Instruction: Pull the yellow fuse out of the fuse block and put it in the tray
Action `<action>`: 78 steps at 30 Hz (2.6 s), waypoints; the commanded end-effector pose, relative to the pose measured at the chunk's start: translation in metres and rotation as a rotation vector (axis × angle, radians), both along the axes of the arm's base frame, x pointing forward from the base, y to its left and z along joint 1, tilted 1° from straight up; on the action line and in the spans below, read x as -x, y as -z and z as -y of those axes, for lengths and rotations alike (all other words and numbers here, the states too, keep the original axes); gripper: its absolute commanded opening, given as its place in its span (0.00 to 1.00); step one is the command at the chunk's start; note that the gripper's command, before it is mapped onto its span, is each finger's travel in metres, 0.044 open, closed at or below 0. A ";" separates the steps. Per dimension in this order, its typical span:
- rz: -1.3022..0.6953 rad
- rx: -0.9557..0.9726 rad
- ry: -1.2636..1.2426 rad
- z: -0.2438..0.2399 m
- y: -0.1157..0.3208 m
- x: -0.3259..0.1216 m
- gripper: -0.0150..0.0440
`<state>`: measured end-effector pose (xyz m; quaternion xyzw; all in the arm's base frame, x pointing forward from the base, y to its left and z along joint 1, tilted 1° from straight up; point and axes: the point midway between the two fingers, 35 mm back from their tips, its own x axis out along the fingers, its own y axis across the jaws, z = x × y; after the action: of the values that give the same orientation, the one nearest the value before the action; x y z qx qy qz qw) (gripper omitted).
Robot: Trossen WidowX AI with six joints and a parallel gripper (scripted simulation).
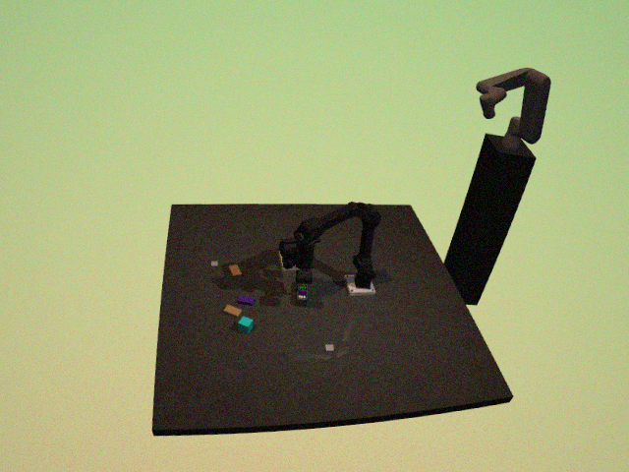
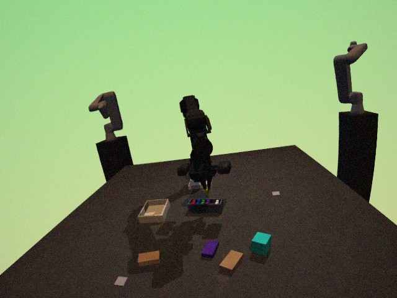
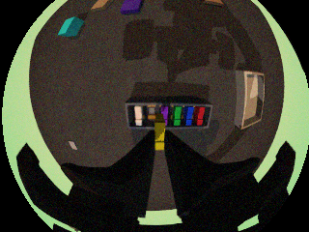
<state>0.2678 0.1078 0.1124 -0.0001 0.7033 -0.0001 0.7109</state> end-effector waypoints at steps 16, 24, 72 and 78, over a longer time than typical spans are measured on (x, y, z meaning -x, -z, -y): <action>0.007 0.009 0.003 0.089 -0.003 -0.035 0.25; 0.008 0.012 0.003 0.132 -0.004 -0.041 0.25; 0.006 0.021 0.003 0.230 0.035 -0.032 0.25; 0.010 0.020 0.007 0.230 0.032 -0.034 0.52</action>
<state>0.3012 -0.1216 0.0801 -0.0045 0.6999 -0.0094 0.7142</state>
